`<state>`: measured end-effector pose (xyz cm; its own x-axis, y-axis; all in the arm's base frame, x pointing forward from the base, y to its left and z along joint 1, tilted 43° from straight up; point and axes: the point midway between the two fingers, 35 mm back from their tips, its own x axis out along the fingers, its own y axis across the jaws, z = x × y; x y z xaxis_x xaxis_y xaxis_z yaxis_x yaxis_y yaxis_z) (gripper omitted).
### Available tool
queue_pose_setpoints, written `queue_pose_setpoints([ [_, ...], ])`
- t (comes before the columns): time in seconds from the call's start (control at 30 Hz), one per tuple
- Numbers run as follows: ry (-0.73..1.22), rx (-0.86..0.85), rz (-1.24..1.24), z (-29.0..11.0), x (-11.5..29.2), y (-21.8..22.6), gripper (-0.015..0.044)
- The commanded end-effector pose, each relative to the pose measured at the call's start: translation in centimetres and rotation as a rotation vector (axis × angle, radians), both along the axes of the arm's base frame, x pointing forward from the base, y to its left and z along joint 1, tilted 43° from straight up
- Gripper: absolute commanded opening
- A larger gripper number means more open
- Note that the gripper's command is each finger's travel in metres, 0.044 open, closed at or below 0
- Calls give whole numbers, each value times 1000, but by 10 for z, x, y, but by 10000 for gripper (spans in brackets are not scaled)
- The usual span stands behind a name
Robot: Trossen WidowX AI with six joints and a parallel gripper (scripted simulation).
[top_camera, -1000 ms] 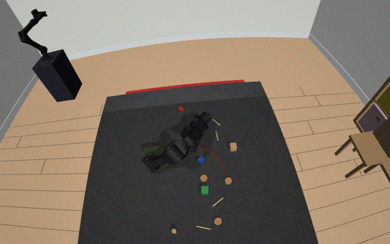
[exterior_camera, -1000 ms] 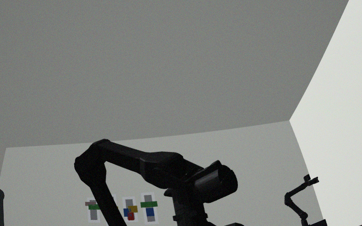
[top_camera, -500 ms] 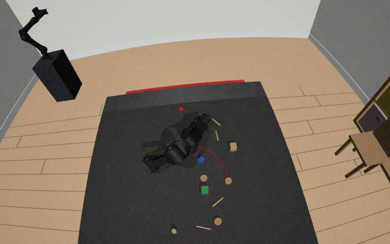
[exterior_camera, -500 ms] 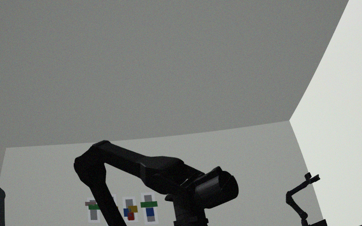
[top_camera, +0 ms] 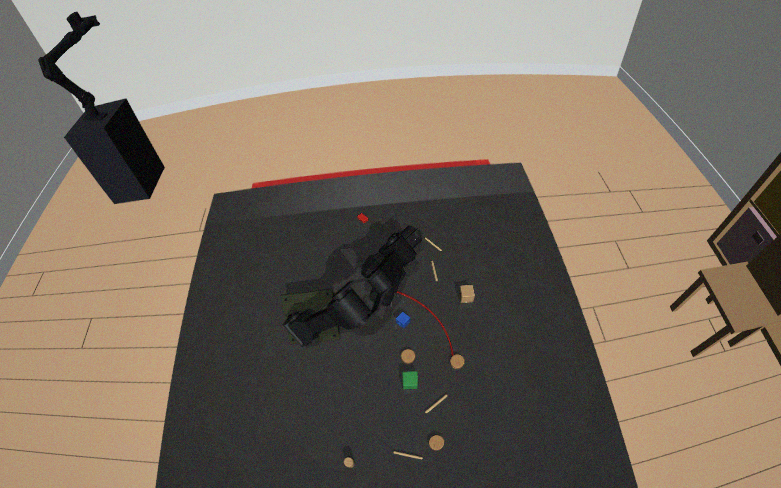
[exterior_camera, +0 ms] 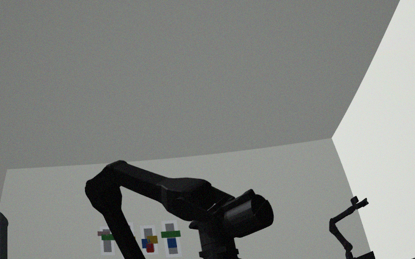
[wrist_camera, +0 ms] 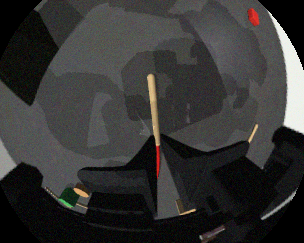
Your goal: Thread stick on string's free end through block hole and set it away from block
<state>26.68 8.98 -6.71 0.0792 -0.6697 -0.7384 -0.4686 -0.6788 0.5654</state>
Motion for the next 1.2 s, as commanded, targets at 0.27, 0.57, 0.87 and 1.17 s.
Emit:
queue_pose_setpoints([
  [0.27,-4,7,-4,11,0,11,0],
  [0.57,-4,8,-4,19,0,19,0],
  [0.87,-3,8,-4,28,-2,27,0],
  [1.17,-3,8,-4,36,-3,34,0],
])
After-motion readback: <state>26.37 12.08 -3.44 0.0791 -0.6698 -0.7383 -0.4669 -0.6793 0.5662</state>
